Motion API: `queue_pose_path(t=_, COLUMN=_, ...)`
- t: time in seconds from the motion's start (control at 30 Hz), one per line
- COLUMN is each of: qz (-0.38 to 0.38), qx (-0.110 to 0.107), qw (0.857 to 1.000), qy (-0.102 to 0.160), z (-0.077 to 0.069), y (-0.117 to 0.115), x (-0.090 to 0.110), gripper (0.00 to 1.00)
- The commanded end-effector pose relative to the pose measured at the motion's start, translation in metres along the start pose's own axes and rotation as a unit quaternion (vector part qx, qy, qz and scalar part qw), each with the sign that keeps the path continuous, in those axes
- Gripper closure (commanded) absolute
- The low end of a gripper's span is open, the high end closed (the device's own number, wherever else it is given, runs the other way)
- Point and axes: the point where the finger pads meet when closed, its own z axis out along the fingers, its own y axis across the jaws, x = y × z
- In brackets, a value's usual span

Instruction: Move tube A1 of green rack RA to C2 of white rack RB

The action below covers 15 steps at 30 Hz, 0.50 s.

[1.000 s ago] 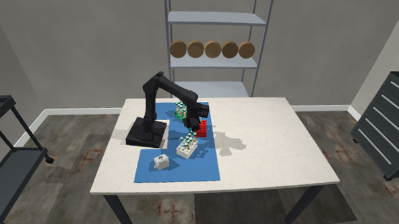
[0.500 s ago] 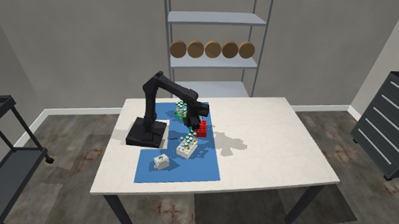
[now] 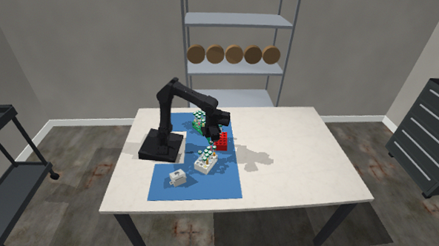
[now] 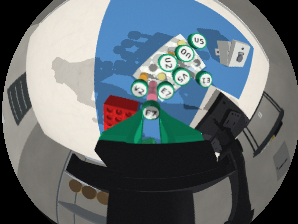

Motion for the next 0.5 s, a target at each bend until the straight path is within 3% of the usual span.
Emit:
queue_pose_path(t=0.0, qz=0.000, qx=-0.004, qw=1.000, qy=-0.005, z=-0.009, y=0.000, x=-0.001, gripper=1.00)
queue_pose_path(t=0.47, qz=0.000, qx=-0.004, qw=1.000, qy=-0.005, z=-0.021, y=0.000, x=-0.001, gripper=1.00)
